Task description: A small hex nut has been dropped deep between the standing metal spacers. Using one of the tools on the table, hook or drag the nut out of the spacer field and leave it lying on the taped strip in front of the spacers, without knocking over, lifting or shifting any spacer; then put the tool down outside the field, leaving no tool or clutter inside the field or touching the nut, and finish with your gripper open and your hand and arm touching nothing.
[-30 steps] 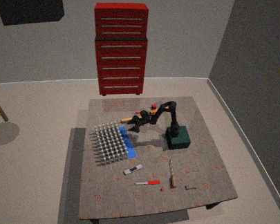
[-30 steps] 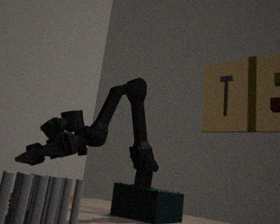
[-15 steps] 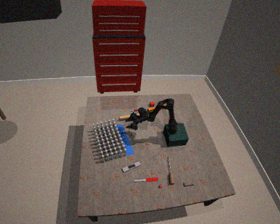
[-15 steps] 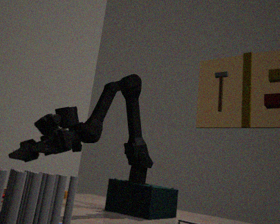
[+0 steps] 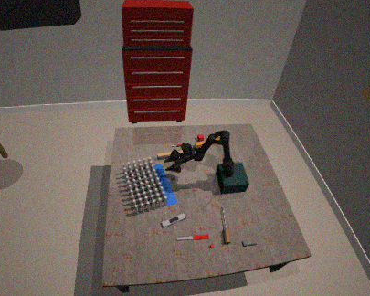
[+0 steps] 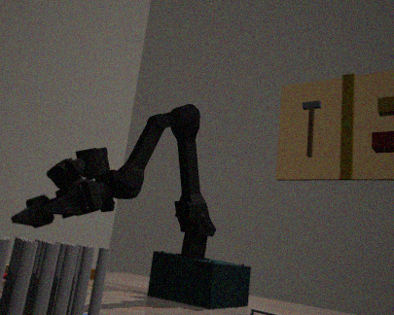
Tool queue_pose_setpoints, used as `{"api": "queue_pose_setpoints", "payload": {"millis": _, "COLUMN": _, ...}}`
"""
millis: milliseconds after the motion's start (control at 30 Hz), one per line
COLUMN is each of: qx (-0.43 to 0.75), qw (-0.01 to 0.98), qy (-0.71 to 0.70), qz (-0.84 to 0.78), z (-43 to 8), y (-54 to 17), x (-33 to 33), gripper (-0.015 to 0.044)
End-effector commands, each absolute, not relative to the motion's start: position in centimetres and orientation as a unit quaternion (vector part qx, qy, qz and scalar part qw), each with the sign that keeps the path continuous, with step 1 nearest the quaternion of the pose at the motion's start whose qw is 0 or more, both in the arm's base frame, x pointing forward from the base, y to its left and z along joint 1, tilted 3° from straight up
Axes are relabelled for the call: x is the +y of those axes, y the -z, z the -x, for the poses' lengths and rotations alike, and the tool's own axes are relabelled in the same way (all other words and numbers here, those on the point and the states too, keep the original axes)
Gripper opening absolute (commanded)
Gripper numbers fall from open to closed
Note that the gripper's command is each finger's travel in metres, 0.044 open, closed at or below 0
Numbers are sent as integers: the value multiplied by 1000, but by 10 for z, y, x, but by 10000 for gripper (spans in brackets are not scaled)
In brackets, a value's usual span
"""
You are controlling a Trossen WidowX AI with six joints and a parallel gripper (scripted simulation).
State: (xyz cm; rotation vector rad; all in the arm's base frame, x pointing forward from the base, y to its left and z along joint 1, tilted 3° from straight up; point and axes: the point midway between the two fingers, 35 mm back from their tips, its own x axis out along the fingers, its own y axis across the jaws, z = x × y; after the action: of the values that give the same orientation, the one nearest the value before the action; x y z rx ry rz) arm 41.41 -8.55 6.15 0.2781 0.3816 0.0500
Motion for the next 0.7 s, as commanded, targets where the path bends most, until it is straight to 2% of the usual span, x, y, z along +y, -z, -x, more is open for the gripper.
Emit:
{"api": "queue_pose_setpoints", "payload": {"millis": 0, "qx": 203, "qw": 965, "qy": -39, "qz": -160, "z": -429, "y": -67, "x": -67, "gripper": 440}}
{"api": "queue_pose_setpoints", "payload": {"millis": 300, "qx": 316, "qw": 890, "qy": -78, "qz": -318, "z": -472, "y": -101, "x": 60, "gripper": 440}}
{"api": "queue_pose_setpoints", "payload": {"millis": 467, "qx": 398, "qw": 816, "qy": -64, "qz": -415, "z": -463, "y": -116, "x": 143, "gripper": 440}}
{"api": "queue_pose_setpoints", "payload": {"millis": 667, "qx": 491, "qw": 716, "qy": 2, "qz": -495, "z": -428, "y": -100, "x": 226, "gripper": 440}}
